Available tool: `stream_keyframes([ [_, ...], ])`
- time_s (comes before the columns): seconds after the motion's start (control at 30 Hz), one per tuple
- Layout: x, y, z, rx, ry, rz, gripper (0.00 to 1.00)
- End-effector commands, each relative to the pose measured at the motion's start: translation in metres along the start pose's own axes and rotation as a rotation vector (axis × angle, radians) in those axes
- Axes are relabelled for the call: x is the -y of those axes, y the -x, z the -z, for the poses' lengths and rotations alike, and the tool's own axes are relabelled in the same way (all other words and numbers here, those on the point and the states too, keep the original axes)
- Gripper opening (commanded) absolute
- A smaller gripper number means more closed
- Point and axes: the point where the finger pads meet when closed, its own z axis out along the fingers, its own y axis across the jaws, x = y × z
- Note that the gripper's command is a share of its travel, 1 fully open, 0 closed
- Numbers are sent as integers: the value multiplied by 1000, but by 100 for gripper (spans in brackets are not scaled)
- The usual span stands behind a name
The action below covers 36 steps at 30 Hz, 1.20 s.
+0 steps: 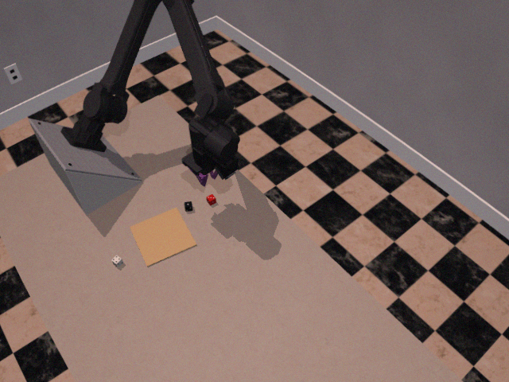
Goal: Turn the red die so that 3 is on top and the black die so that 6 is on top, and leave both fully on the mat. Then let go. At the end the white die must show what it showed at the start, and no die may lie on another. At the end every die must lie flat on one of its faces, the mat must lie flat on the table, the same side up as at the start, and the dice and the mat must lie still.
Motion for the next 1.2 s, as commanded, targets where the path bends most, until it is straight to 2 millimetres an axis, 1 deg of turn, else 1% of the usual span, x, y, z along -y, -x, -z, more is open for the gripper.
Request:
stream_keyframes([
  [0.0,-10,15,8,39,0,27,35],
  [0.77,-10,13,6,35,0,27,35],
  [0.9,-9,12,4,30,0,24,35],
  [0.93,-4,12,6,34,-1,13,35],
  [1.07,-2,4,-6,7,-1,7,35],
  [1.17,-1,4,-9,6,-2,2,35],
])
